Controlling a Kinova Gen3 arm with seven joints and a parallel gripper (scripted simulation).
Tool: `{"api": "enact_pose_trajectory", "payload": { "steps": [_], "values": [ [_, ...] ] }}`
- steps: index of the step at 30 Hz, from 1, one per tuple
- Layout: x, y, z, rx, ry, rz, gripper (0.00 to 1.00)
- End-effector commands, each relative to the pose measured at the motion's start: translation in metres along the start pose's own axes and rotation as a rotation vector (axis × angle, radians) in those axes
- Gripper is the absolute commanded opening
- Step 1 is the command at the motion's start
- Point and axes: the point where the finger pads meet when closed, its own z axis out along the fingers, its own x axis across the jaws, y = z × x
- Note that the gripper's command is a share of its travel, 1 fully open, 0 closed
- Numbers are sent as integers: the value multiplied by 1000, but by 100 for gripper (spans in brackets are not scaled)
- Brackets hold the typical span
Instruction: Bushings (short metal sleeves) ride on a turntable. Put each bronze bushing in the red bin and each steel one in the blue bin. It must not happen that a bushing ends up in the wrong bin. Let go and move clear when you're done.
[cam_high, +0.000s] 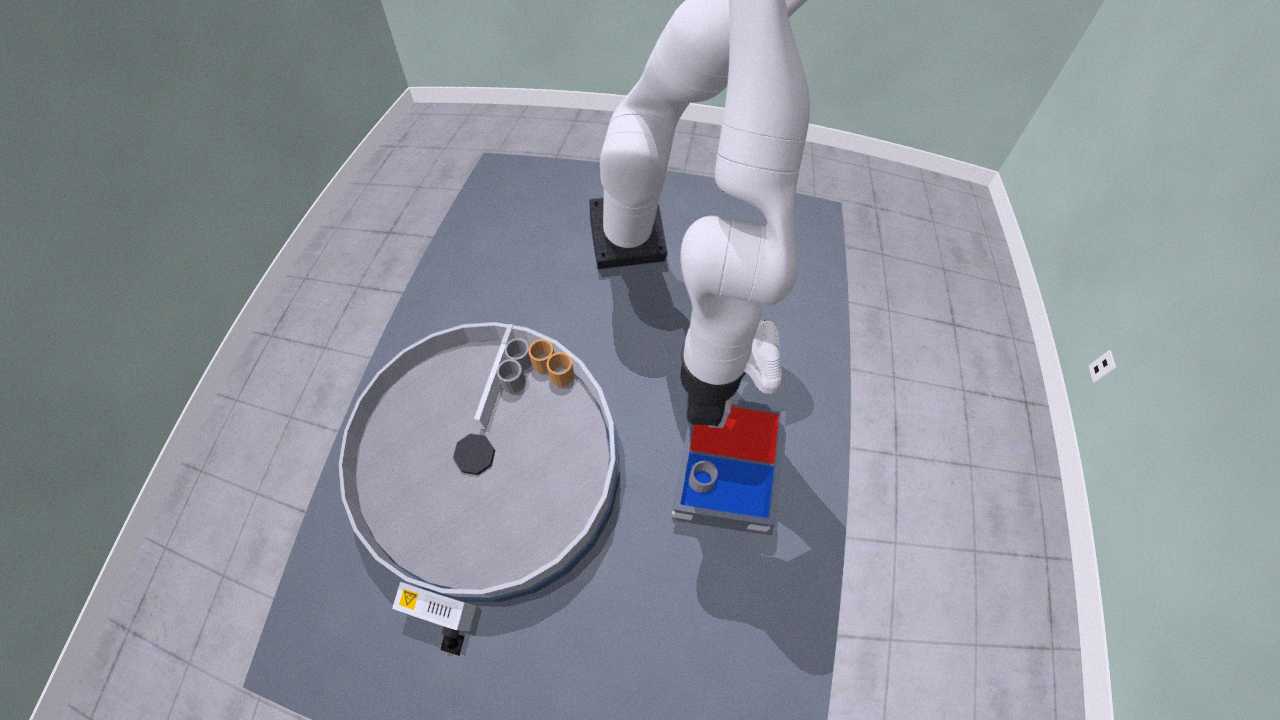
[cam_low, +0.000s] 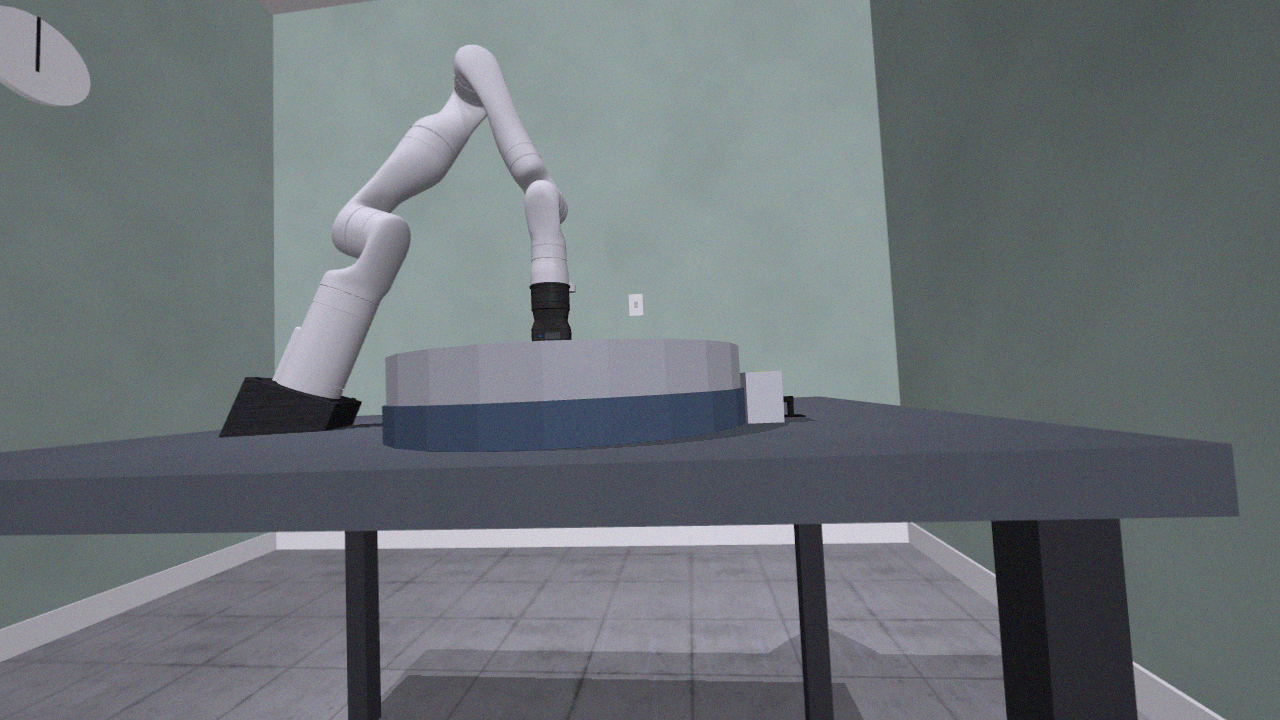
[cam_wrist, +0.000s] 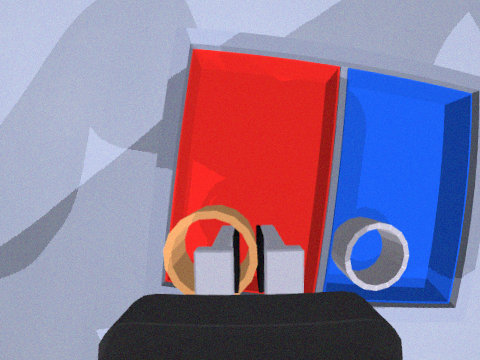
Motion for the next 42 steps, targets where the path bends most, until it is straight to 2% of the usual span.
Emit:
{"api": "enact_pose_trajectory", "payload": {
  "steps": [1,15,27,42],
  "values": [
    [0,0,0,0,1,1,0],
    [1,0,12,0,1,1,0],
    [1,0,12,0,1,1,0],
    [1,0,24,0,1,1,0]
  ]
}}
